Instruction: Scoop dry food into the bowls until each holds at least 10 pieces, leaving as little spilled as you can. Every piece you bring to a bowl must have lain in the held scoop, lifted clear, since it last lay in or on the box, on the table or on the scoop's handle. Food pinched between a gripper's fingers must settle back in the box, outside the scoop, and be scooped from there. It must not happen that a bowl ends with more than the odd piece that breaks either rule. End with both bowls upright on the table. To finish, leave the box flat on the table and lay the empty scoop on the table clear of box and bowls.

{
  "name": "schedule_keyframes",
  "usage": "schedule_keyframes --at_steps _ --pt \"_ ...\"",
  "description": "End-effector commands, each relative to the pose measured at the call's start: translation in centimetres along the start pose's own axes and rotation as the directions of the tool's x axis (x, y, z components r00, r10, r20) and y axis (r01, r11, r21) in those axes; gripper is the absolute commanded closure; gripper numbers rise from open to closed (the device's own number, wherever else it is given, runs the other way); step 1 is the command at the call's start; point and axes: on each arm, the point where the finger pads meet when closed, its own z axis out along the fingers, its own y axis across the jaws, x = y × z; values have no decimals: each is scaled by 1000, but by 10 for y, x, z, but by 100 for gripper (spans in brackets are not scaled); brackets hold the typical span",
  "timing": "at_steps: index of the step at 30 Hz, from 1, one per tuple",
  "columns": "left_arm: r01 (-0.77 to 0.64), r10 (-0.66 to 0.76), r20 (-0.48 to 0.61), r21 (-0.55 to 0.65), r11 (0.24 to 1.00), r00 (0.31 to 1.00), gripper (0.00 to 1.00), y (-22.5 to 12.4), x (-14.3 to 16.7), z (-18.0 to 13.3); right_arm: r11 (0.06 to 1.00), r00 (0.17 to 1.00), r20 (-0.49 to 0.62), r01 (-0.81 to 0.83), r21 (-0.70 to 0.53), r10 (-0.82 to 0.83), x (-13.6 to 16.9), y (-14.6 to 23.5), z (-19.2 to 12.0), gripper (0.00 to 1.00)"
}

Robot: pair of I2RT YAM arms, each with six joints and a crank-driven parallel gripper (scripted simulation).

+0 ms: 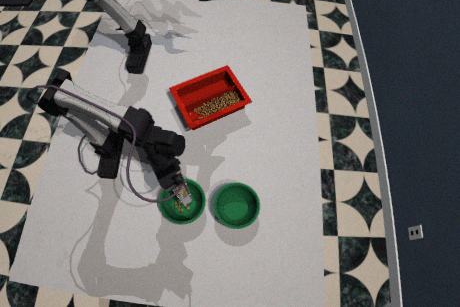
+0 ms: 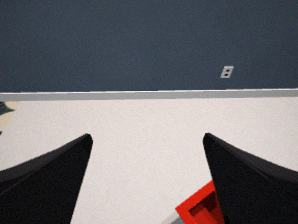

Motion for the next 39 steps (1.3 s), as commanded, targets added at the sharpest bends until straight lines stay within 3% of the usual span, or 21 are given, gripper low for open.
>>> schedule_keyframes --at_steps 1,39 --pt "1 -1 32 0 1000 999 0 0 -13 -2 998 999 12 -52 -20 52 -11 8 -7 100" --pt "1 -1 32 0 1000 999 0 0 -13 -2 964 963 -52 -265 -22 264 -21 26 -15 100"
